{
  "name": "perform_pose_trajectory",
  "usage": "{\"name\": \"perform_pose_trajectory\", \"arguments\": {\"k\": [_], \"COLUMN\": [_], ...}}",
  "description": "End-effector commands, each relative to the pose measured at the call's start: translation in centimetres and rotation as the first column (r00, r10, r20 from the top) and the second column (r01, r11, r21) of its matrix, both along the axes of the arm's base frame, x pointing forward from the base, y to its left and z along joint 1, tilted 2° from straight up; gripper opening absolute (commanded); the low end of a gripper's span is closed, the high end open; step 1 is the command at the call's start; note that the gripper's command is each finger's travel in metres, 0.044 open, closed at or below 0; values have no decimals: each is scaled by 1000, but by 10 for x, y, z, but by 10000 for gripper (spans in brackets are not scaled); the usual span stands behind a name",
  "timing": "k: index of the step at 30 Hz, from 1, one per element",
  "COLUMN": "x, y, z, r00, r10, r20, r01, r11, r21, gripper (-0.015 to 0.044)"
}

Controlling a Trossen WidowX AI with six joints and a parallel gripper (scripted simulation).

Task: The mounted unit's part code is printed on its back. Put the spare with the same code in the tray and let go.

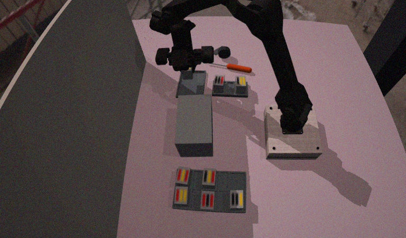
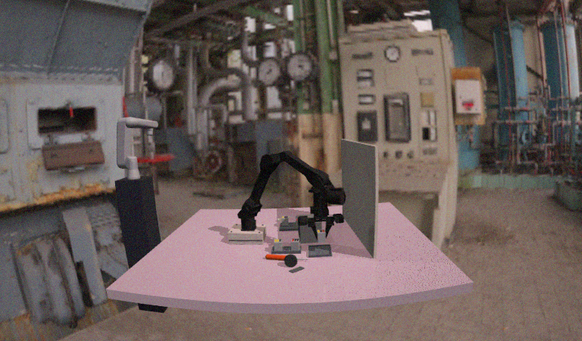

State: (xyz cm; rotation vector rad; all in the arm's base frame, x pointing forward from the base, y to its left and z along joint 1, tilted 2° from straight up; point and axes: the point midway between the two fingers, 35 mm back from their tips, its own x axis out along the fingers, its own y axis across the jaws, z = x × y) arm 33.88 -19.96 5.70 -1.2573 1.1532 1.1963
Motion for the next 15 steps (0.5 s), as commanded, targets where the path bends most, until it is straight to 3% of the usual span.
{"name": "perform_pose_trajectory", "arguments": {"k": [1, 15], "x": [0, -1], "y": [1, 2], "z": [-4, -15], "r00": [1000, 1000], "r10": [-4, -4], "r20": [1, 1], "r01": [4, 4], "r11": [1000, 1000], "r21": [3, 3], "gripper": [0, 0]}}
